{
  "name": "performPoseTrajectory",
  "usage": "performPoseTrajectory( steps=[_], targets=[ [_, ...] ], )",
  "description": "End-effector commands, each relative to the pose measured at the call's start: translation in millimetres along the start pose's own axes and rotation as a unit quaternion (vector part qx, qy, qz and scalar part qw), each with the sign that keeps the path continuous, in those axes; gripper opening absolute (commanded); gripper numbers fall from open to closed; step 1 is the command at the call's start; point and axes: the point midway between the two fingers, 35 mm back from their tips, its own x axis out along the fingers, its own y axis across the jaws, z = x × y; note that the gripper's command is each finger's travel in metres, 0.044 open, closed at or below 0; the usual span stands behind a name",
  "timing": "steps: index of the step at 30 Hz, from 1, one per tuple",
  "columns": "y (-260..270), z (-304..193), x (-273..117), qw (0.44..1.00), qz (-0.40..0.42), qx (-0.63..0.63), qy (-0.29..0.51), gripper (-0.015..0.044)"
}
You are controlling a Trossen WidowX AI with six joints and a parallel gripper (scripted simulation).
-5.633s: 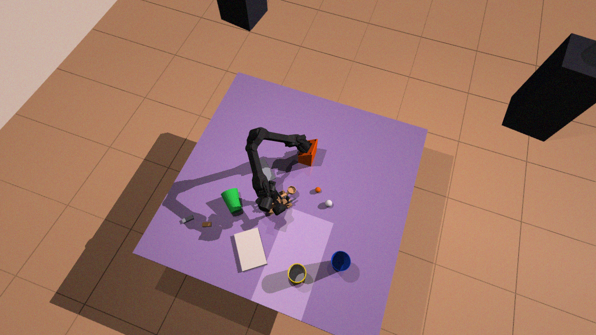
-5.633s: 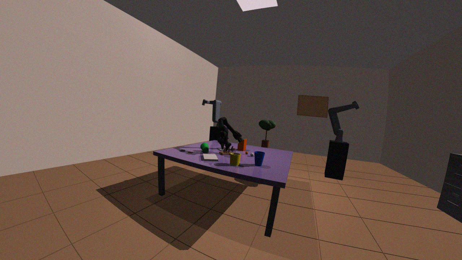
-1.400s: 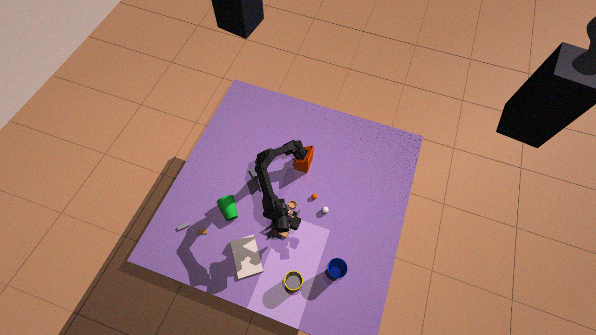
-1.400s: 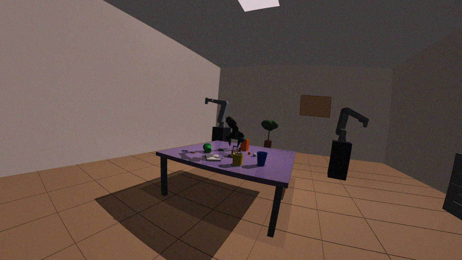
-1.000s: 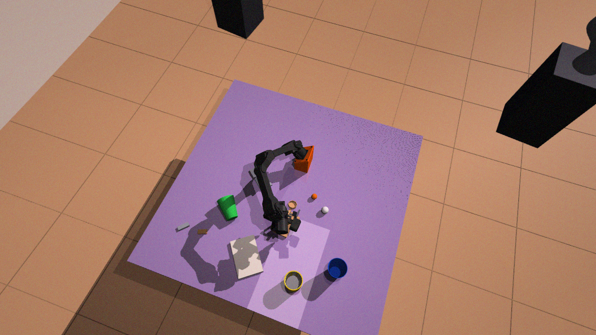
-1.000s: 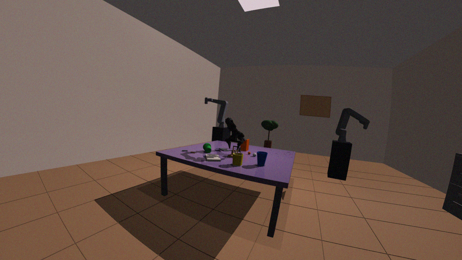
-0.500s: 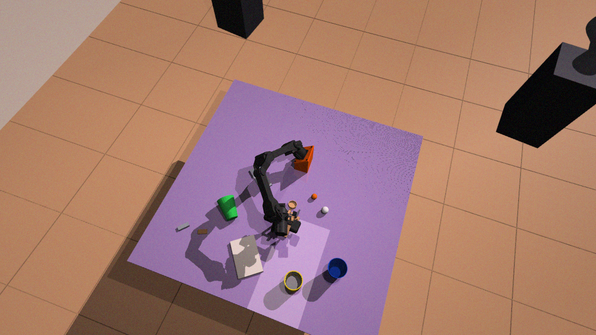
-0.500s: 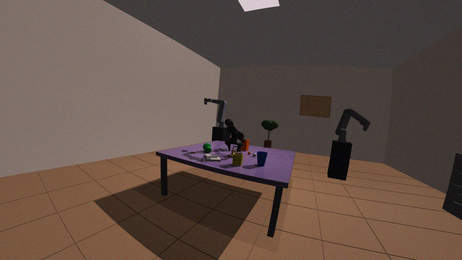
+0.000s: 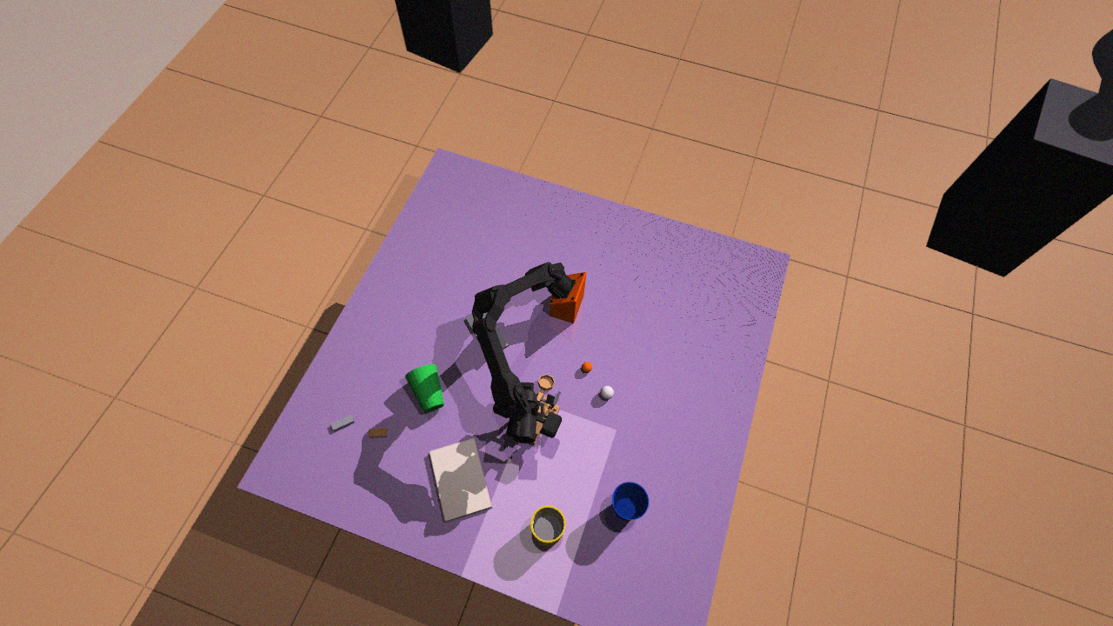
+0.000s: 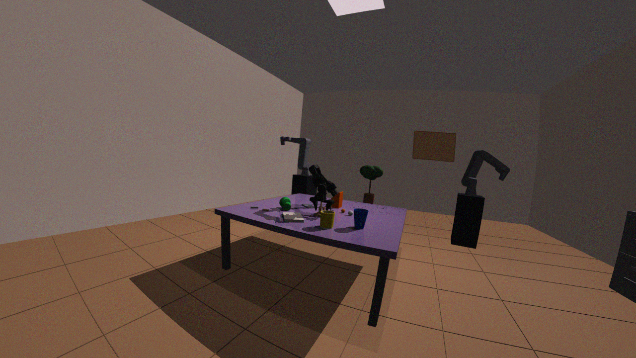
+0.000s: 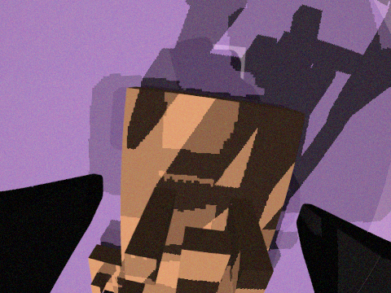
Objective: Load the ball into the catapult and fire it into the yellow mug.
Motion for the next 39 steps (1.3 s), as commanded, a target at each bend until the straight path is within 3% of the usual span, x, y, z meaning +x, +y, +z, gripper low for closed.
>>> performPoseTrajectory(
  steps=[1, 9, 15, 19, 26, 39],
  targets=[
    [0, 0, -1, 1.000, 0.000, 0.000, 0.000, 0.0361],
    [0, 0, -1, 1.000, 0.000, 0.000, 0.000, 0.0151],
    [0, 0, -1, 1.000, 0.000, 0.000, 0.000, 0.0111],
    [1, 1, -39, 1.000, 0.000, 0.000, 0.000, 0.0006],
    [1, 0, -50, 1.000, 0.000, -0.012, 0.000, 0.0000],
    [6, -1, -48, 0.974, -0.001, -0.229, 0.001, 0.0000]
  ],
)
